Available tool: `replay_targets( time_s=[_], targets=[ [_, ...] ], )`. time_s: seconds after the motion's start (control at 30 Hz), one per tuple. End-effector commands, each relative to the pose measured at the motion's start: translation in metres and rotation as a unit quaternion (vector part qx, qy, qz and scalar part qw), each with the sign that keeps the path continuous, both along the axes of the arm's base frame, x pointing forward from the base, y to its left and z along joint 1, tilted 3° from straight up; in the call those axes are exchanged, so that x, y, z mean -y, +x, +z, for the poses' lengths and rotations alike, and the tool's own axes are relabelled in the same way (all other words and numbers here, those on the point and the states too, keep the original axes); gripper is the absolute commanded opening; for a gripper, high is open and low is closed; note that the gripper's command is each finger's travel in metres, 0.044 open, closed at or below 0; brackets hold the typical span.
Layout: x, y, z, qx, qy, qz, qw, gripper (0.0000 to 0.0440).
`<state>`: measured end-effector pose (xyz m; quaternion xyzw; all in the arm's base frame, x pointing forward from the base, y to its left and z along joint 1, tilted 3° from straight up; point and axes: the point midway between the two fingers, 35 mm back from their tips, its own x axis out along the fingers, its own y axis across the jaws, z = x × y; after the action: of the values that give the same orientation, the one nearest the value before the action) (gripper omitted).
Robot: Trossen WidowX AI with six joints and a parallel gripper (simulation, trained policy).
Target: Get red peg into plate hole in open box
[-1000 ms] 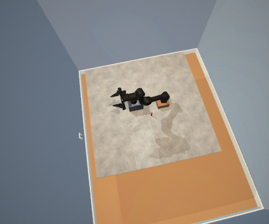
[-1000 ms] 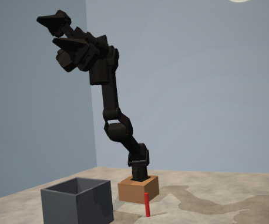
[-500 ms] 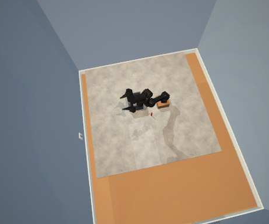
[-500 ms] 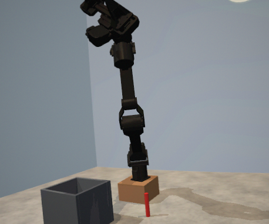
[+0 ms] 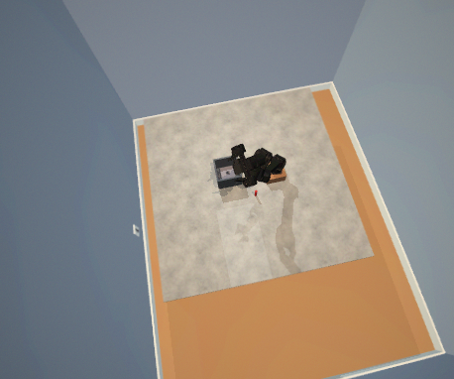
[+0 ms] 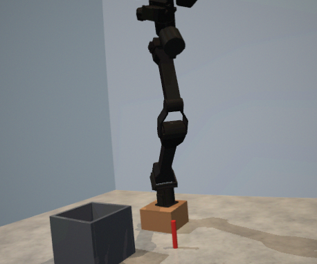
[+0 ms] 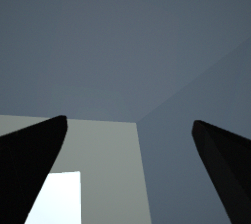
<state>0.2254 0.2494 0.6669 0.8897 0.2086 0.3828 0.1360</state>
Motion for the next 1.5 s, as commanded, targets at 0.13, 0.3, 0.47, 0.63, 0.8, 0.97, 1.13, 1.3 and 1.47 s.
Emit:
replay_targets(
  time_s=[0.13, 0.3, 0.47, 0.63, 0.8, 0.97, 1.13, 1.3, 1.47],
  targets=[
    [0.024, -0.063, 0.039, 0.034, 0.105, 0.100, 0.989, 0.0411],
    [0.042, -0.094, 0.056, 0.047, 0.164, 0.162, 0.972, 0.0405],
    [0.063, -0.122, 0.071, 0.057, 0.221, 0.223, 0.948, 0.0400],
    [0.088, -0.145, 0.083, 0.064, 0.276, 0.283, 0.917, 0.0395],
    [0.114, -0.165, 0.093, 0.070, 0.328, 0.341, 0.878, 0.0394],
    [0.143, -0.181, 0.100, 0.074, 0.377, 0.397, 0.833, 0.0397],
    [0.174, -0.193, 0.104, 0.078, 0.423, 0.450, 0.782, 0.0401],
    [0.205, -0.201, 0.106, 0.082, 0.466, 0.500, 0.725, 0.0407],
    [0.237, -0.206, 0.104, 0.085, 0.504, 0.547, 0.663, 0.0413]
  ],
)
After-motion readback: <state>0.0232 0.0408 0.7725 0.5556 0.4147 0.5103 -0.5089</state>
